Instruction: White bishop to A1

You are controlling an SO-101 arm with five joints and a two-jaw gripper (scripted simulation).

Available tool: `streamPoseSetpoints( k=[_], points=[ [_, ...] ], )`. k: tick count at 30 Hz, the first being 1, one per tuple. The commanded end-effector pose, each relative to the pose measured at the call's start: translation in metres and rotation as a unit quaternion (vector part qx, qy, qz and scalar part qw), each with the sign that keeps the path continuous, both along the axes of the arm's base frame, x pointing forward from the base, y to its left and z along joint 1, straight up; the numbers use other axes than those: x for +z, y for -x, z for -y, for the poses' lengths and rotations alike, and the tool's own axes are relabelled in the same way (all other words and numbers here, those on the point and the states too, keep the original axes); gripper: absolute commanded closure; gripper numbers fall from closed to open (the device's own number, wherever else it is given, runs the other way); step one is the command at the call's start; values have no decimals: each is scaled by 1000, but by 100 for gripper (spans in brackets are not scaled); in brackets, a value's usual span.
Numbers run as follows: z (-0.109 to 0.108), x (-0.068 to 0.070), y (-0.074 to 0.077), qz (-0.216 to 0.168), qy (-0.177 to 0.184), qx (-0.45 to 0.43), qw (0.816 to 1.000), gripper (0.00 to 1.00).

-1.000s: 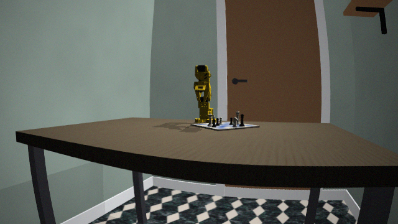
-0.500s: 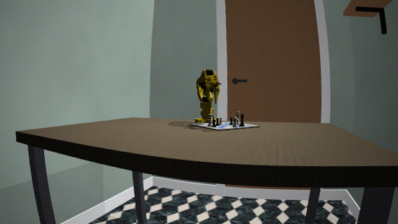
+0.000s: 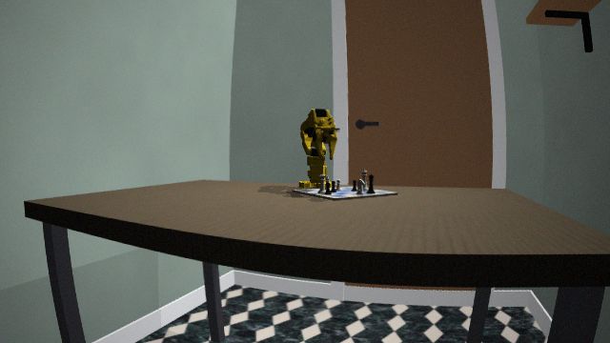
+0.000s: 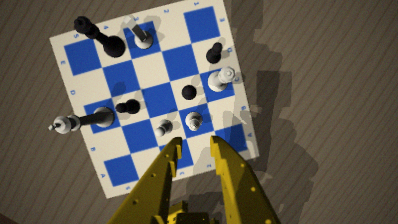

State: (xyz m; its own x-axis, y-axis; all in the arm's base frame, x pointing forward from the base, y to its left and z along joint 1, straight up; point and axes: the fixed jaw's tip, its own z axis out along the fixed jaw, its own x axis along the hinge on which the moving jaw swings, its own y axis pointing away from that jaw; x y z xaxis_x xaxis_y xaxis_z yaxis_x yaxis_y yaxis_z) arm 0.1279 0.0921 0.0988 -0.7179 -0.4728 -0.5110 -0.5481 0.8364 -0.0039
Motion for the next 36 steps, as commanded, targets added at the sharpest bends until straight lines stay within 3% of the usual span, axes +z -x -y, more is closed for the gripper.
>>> streamPoseSetpoints(
  k=[1,17,25,36],
  points=[
    [-1,-3,2,0,-3,3,1000,90],
    [-1,-9,2,0,-3,3,1000,90],
    [-1,-20,2,0,-3,3,1000,90],
    [-1,-49,1,0,-3,3,1000,90]
  ],
)
